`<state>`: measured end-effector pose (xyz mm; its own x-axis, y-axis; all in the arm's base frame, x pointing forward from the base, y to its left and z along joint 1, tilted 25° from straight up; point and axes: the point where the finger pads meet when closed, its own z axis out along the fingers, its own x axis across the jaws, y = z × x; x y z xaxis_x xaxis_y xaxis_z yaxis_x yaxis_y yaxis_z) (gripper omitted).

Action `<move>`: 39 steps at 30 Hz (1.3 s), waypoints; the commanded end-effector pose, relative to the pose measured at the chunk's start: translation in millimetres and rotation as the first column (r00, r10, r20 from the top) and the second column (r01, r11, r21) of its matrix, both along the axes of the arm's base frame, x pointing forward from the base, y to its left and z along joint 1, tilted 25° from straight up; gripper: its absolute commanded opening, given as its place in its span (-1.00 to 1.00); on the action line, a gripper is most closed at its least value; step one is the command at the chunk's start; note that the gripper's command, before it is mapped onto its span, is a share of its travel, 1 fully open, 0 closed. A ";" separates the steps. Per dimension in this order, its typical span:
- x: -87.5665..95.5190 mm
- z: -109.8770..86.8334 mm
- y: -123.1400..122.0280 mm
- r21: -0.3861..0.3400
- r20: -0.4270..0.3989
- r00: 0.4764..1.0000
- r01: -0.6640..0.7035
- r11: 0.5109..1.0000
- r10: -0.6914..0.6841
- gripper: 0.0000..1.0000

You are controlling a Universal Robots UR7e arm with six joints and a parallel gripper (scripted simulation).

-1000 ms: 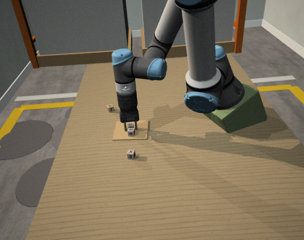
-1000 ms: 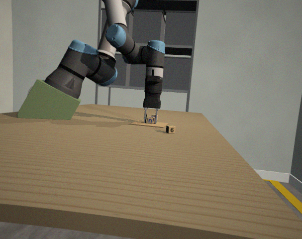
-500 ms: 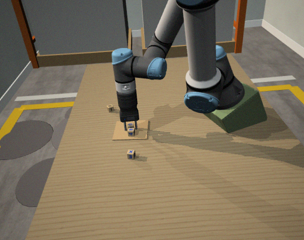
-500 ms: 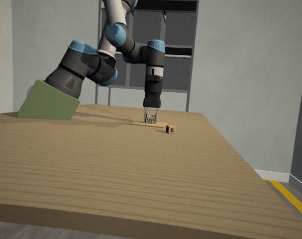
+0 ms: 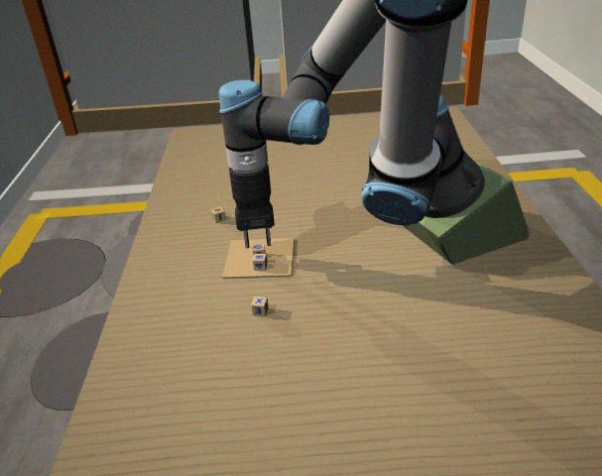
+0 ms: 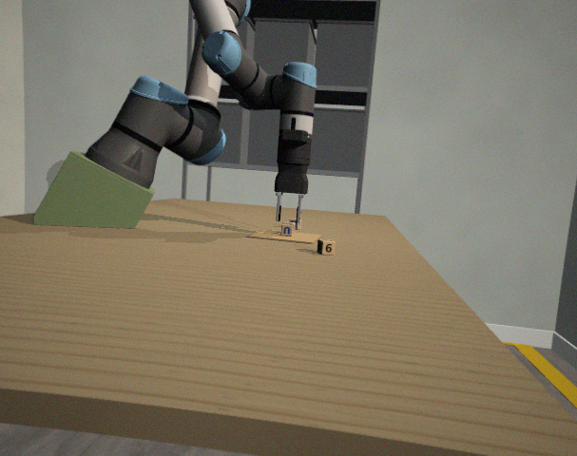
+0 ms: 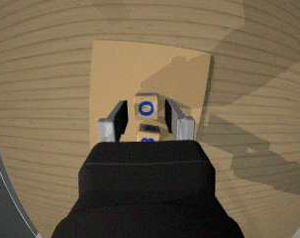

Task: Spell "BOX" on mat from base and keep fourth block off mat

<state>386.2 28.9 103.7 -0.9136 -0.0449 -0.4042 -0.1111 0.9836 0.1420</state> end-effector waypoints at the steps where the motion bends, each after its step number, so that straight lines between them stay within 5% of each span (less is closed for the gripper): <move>1: -7.0 17.1 -3.3 -0.001 0.002 1.000 0.000 1.000 0.000 0.58; 15: -21.1 49.6 -9.5 -0.001 0.002 1.000 0.000 1.000 0.000 0.58; 26: -23.3 54.6 -10.5 -0.001 0.002 1.000 0.000 1.000 0.000 0.58; 27: -23.3 54.6 -10.5 -0.001 0.002 1.000 0.000 1.000 0.000 1.00; 39: -23.3 54.6 -10.5 -0.001 0.002 1.000 0.000 1.000 0.000 1.00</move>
